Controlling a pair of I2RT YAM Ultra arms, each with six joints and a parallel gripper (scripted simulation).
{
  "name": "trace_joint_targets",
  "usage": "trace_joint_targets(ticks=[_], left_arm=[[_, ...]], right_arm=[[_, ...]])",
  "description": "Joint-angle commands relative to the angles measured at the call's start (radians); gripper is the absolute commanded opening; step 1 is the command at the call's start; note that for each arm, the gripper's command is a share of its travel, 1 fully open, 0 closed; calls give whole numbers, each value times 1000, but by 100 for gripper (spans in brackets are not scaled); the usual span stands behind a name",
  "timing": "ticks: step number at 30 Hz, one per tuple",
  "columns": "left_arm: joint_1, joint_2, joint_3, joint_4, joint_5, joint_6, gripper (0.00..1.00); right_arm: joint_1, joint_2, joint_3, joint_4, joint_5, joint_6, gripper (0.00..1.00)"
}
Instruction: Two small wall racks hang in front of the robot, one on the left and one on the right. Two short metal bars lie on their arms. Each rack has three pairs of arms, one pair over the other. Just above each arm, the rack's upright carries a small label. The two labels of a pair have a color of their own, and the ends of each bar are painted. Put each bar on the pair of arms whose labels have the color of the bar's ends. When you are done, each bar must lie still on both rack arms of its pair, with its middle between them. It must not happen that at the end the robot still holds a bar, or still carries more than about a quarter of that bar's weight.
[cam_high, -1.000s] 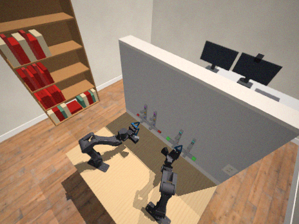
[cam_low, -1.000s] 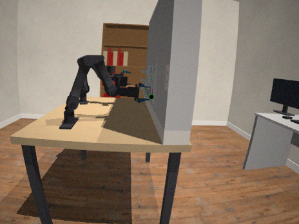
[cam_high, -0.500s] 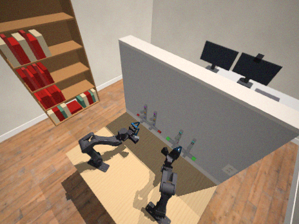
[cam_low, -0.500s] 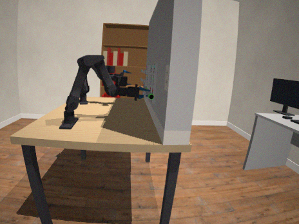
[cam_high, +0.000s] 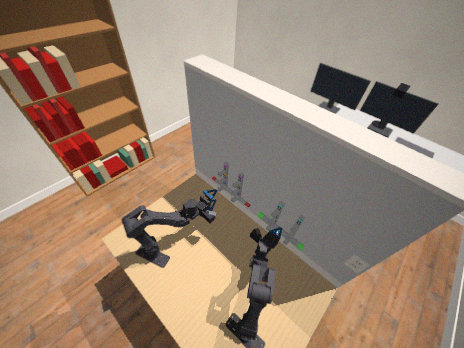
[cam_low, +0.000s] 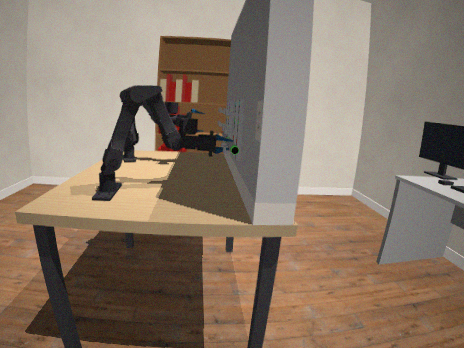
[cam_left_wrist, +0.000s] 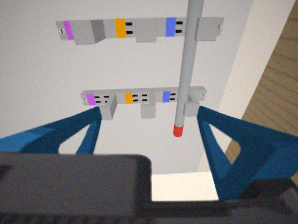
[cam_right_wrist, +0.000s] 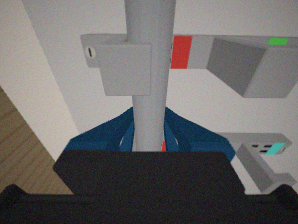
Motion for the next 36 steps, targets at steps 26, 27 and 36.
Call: trace_joint_targets(ticks=[26, 27, 36], left_arm=[[-6, -3, 15, 25, -8, -2, 100], [-6, -3, 15, 25, -8, -2, 100], [-6, -3, 15, 25, -8, -2, 100]], right_arm=[[-3, -34, 8, -26, 2, 4, 0], [-3, -35, 9, -28, 2, 4, 0], [-3, -49, 14, -47, 1, 4, 0]])
